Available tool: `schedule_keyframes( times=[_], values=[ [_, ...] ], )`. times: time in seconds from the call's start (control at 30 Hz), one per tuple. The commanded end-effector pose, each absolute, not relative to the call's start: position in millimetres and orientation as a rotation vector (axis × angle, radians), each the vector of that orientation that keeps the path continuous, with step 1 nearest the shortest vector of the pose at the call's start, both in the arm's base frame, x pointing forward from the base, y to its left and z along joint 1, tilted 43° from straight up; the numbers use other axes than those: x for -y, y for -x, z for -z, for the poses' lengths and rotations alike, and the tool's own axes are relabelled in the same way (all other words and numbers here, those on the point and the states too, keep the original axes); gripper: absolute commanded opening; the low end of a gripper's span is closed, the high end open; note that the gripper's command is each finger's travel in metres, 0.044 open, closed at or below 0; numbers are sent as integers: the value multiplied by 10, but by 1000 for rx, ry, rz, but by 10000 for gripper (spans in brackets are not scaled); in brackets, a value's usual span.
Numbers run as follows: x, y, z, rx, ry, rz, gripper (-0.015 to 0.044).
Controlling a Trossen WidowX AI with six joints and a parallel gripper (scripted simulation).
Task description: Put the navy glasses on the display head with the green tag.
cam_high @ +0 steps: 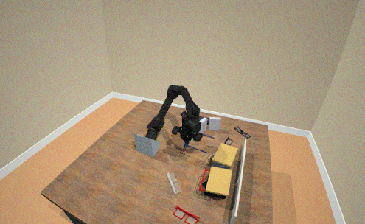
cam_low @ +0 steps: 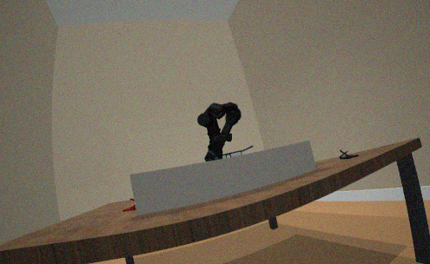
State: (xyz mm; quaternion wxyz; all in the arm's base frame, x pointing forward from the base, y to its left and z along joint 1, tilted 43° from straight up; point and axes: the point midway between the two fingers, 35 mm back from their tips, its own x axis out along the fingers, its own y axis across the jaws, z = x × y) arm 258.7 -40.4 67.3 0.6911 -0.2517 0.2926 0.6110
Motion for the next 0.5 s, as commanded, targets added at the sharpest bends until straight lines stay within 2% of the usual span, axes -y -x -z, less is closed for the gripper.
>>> schedule_keyframes(
  times=[0.0, 0.47],
  values=[
    [239, -2592, -733, -704, 560, -1381, 0],
    [187, -2596, -624, -675, 587, -1297, 0]
  ],
)
